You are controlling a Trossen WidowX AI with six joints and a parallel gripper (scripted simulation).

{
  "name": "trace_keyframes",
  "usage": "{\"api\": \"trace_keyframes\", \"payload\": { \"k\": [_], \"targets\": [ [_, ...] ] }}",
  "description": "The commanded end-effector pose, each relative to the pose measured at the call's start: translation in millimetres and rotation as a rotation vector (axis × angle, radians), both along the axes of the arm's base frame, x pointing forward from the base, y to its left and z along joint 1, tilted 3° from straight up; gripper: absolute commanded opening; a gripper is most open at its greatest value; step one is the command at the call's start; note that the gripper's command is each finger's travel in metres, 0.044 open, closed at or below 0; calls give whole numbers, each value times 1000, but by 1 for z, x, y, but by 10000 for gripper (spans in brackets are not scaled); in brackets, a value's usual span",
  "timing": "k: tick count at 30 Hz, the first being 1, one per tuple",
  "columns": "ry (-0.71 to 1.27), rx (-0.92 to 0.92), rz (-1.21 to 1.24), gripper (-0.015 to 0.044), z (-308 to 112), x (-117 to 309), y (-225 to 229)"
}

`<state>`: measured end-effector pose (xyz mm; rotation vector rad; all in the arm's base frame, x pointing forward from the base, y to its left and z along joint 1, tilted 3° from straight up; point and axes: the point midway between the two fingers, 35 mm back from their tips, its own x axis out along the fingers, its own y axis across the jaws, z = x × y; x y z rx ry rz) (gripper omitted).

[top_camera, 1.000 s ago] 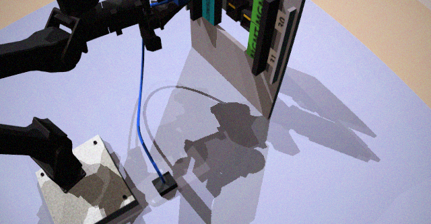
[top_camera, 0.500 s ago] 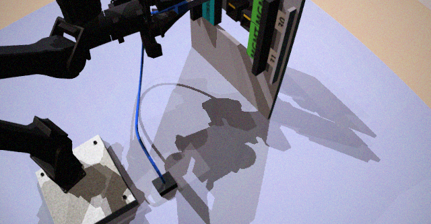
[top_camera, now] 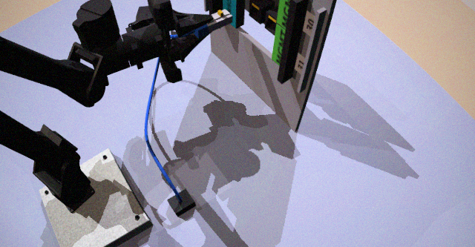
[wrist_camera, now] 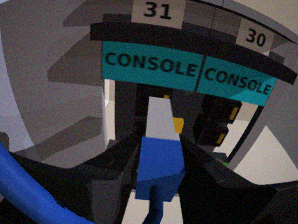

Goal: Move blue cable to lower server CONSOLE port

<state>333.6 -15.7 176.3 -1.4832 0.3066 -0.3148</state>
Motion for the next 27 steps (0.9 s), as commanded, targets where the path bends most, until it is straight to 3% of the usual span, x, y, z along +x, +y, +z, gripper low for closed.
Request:
{"api": "trace_keyframes", "payload": {
  "k": [1, 27],
  "targets": [
    [-3, 1, -6, 0, -10, -3, -1],
    [-19, 3, 71, 0, -10, 5, -7]
  ]
}}
